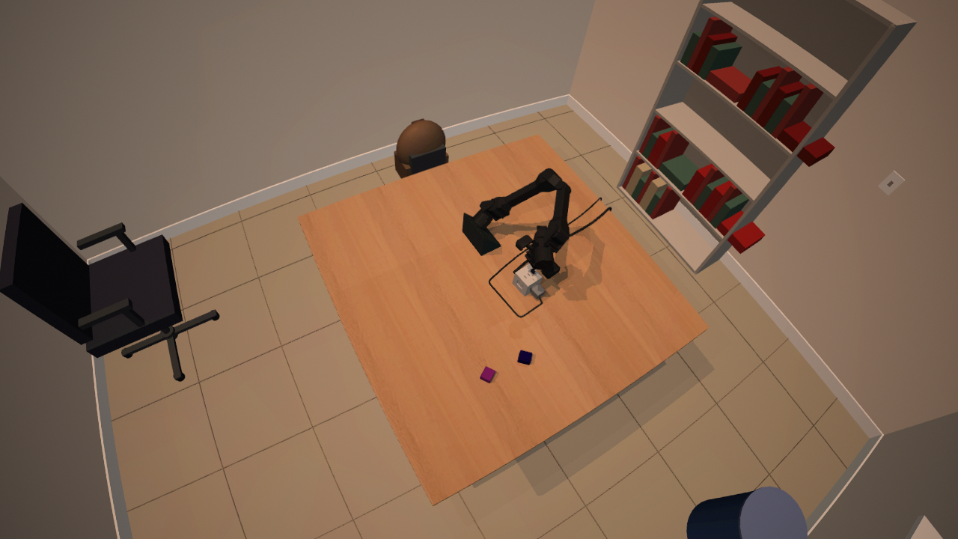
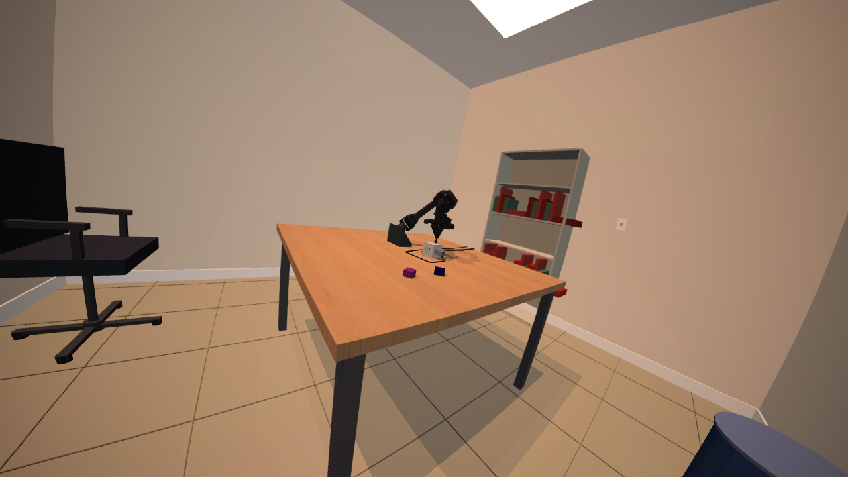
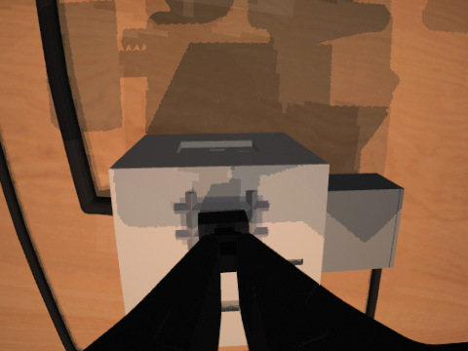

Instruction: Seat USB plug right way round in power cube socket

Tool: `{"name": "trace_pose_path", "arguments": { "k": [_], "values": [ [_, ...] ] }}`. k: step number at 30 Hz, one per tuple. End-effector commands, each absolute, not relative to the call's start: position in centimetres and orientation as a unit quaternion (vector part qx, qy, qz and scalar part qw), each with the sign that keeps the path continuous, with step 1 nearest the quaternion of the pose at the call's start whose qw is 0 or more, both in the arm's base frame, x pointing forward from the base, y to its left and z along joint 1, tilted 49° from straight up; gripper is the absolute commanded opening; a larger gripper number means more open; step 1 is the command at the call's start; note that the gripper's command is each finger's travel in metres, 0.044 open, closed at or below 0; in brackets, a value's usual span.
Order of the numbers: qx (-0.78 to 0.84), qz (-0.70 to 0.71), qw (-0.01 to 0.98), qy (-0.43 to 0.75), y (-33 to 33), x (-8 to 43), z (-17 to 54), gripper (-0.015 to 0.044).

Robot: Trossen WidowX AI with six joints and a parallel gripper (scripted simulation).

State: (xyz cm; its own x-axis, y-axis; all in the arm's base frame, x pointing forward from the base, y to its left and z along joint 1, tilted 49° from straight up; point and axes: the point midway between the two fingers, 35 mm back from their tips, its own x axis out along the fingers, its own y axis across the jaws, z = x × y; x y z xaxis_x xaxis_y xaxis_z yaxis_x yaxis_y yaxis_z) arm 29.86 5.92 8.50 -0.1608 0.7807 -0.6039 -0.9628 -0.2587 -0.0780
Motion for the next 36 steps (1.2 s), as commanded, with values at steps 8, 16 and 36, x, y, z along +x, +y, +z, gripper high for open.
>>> {"name": "trace_pose_path", "arguments": {
  "k": [8, 16, 36],
  "values": [
    [-0.275, 0.746, 0.584, 0.165, 6.21, 29.81, 8.43, 0.0],
    [-0.275, 0.746, 0.584, 0.165, 6.21, 29.81, 8.43, 0.0],
    [-0.276, 0.744, 0.586, 0.165, 5.93, 29.85, 8.48, 0.0095]
  ]
}}
